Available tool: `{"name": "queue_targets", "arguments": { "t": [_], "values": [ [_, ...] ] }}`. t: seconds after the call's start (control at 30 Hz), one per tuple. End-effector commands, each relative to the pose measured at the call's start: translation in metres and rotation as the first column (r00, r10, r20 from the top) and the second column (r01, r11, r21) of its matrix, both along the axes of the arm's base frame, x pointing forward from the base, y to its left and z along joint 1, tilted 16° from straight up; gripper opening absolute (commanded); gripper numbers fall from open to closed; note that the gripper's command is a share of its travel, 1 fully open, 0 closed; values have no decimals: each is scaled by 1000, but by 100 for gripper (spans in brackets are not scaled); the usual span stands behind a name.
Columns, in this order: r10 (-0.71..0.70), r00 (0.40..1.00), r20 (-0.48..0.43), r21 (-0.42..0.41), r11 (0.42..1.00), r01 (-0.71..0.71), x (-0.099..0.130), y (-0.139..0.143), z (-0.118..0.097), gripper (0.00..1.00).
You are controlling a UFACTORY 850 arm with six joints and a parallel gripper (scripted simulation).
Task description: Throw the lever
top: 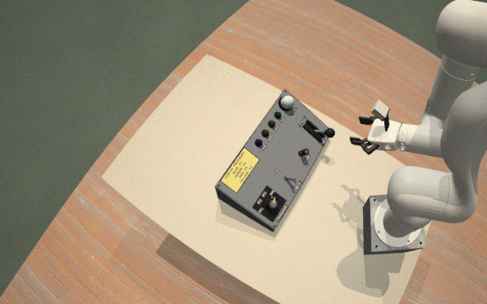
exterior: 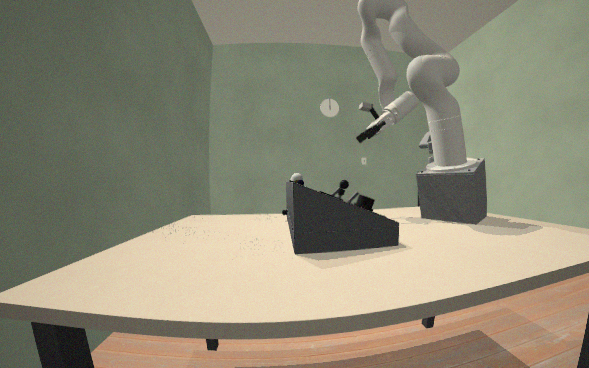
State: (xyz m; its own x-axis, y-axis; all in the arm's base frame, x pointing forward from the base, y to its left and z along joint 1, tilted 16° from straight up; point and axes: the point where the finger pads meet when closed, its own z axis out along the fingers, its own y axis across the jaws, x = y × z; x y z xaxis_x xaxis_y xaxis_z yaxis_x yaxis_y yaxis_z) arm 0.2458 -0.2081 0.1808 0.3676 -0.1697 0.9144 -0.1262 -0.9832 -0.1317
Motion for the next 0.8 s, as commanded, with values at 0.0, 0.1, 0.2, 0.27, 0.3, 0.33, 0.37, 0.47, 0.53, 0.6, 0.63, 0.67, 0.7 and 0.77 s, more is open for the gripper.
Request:
{"name": "queue_targets", "arguments": {
  "t": [0.0,0.1,0.2,0.27,0.3,0.33,0.37,0.47,0.53,0.6,0.63,0.67,0.7,0.77],
  "values": [
    [5,1000,-13,3,1000,-5,1,-2,-3,100],
    [32,996,-83,21,999,-30,9,-10,-18,100],
    [68,976,-208,51,997,-59,24,-25,-43,100],
    [81,957,-278,64,996,-66,35,-34,-55,100],
    [81,957,-278,64,996,-66,35,-34,-55,100],
    [81,957,-278,64,996,-66,35,-34,-55,100],
    [89,935,-344,74,995,-68,47,-42,-66,100],
    [91,911,-402,79,995,-64,59,-50,-74,100],
    [91,911,-402,79,995,-64,59,-50,-74,100],
    [91,911,-402,79,995,-64,59,-50,-74,100],
    [88,890,-447,81,995,-58,70,-55,-79,100],
    [85,874,-479,81,995,-52,79,-59,-83,100],
    [85,874,-479,81,995,-52,79,-59,-83,100],
    [82,863,-498,81,996,-47,84,-61,-85,100]
  ]
}}
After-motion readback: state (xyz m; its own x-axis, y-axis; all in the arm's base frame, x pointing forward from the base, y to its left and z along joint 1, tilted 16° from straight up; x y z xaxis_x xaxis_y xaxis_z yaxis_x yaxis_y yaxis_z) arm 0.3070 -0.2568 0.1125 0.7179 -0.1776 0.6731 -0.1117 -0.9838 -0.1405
